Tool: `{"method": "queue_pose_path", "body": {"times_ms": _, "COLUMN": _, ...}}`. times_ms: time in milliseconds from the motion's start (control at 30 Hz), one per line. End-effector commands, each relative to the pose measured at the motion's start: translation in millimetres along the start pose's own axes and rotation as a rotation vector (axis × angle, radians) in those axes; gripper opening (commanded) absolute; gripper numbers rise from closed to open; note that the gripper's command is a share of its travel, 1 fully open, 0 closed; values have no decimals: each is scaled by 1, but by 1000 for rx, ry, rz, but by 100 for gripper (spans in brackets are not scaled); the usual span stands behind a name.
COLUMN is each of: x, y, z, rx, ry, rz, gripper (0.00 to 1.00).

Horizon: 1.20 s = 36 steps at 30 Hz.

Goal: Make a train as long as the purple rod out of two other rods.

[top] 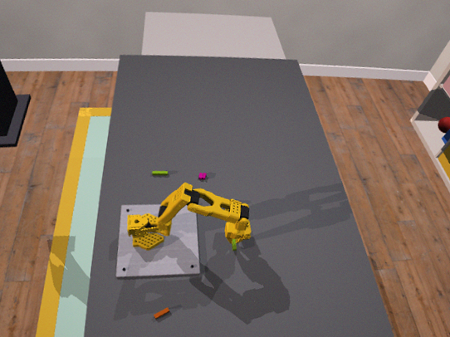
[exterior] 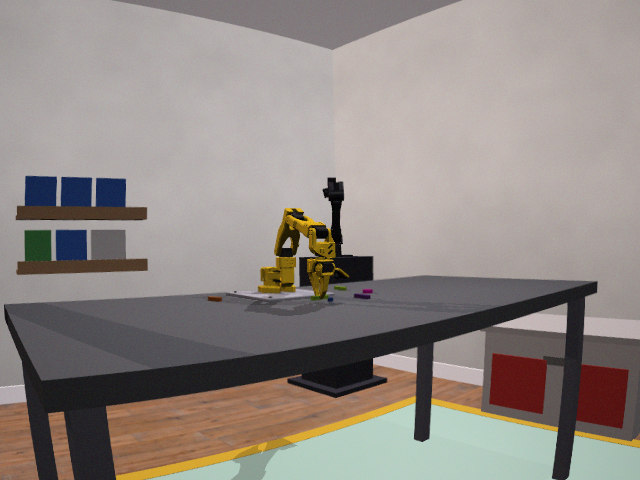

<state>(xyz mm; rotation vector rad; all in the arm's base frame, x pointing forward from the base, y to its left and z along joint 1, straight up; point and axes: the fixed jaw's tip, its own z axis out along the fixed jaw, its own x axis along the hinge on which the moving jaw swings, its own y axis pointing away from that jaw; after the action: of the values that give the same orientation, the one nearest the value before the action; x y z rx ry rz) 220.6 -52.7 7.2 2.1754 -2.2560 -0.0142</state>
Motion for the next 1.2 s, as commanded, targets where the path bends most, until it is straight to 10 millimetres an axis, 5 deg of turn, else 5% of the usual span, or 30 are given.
{"method": "queue_pose_path", "body": {"times_ms": 0, "x": 1, "y": 1, "z": 3, "rx": -12, "ry": -4, "rz": 0, "gripper": 0}}
{"method": "queue_pose_path", "body": {"times_ms": 1167, "x": 1, "y": -3, "z": 0, "rx": 4, "ry": -1, "rz": 3, "gripper": 0}}
